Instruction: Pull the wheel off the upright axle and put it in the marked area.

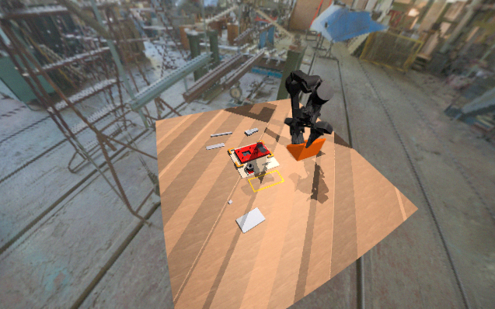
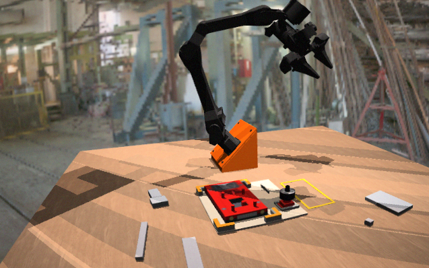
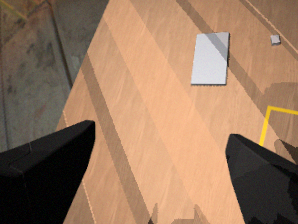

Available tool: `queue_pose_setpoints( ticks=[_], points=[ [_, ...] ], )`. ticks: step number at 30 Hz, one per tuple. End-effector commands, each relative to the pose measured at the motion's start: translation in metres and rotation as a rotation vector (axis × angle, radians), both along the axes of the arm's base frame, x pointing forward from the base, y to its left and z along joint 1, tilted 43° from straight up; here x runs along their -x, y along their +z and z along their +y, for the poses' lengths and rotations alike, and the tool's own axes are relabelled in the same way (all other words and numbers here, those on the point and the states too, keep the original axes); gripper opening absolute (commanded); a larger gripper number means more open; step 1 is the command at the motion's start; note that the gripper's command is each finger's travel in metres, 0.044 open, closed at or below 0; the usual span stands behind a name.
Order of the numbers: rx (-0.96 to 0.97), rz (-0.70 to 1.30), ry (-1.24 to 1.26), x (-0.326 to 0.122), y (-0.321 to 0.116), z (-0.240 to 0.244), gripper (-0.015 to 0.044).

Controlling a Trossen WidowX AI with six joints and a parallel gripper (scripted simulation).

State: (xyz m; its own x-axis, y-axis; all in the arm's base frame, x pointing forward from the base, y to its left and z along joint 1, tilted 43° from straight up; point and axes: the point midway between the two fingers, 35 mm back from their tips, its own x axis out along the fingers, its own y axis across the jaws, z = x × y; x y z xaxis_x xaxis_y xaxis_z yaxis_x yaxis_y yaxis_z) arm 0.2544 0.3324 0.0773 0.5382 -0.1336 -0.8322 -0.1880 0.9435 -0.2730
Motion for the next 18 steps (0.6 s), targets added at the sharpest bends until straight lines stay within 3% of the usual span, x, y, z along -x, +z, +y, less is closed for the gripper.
queue_pose_setpoints(
  ticks=[1,9,18],
  points=[
    [-0.039,-0.025,-0.399,-0.048,-0.012,-0.053,0.03],
    [-0.085,-0.139,-1.026,-0.1,-0.029,-0.147,0.03],
    [-0.107,-0.366,-1.652,-0.123,-0.041,-0.248,0.03]
  ],
)
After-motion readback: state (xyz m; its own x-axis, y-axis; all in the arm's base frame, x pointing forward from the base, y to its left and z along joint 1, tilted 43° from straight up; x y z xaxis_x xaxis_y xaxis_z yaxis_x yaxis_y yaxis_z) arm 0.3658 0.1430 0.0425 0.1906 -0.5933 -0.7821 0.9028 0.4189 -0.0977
